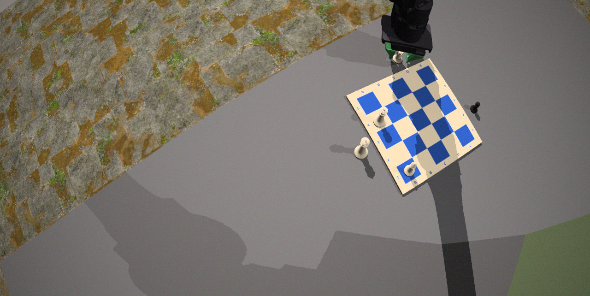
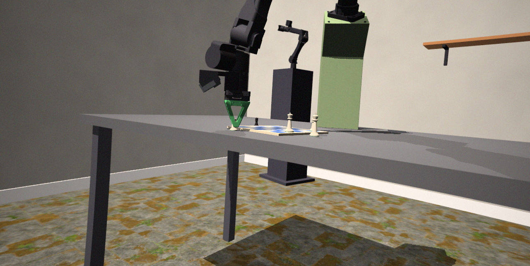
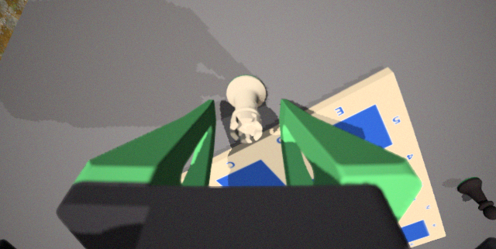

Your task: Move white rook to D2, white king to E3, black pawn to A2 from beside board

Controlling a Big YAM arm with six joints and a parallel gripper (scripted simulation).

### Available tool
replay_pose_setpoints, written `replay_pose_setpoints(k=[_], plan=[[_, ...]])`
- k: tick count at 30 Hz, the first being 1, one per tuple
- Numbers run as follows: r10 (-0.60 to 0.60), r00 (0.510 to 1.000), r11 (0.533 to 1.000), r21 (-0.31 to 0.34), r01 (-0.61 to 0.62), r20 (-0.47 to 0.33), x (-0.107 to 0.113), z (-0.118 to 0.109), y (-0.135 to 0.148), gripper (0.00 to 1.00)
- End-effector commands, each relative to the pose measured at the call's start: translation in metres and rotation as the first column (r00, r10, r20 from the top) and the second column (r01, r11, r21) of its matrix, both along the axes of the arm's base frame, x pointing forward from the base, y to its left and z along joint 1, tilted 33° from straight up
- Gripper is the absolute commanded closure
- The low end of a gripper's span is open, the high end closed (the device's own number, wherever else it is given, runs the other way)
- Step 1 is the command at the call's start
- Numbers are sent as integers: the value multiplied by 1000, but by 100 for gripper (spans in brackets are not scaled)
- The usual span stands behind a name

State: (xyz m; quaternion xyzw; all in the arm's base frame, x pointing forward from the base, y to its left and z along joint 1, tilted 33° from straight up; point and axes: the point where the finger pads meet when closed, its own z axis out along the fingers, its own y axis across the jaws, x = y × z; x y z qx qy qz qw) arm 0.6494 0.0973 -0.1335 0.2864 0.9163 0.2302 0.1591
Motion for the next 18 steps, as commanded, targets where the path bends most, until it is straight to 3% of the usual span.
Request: replay_pose_setpoints(k=[1, 6, 7, 18], plan=[[-7, 1000, 1000, 5, 7, 19, 8, 6, 5, 64], [-7, 1000, 1000, 5, 7, 19, 8, 6, 5, 64], [-7, 1000, 1000, 5, 7, 19, 8, 6, 5, 100], [-7, 1000, 1000, 5, 7, 19, 8, 6, 5, 100]])
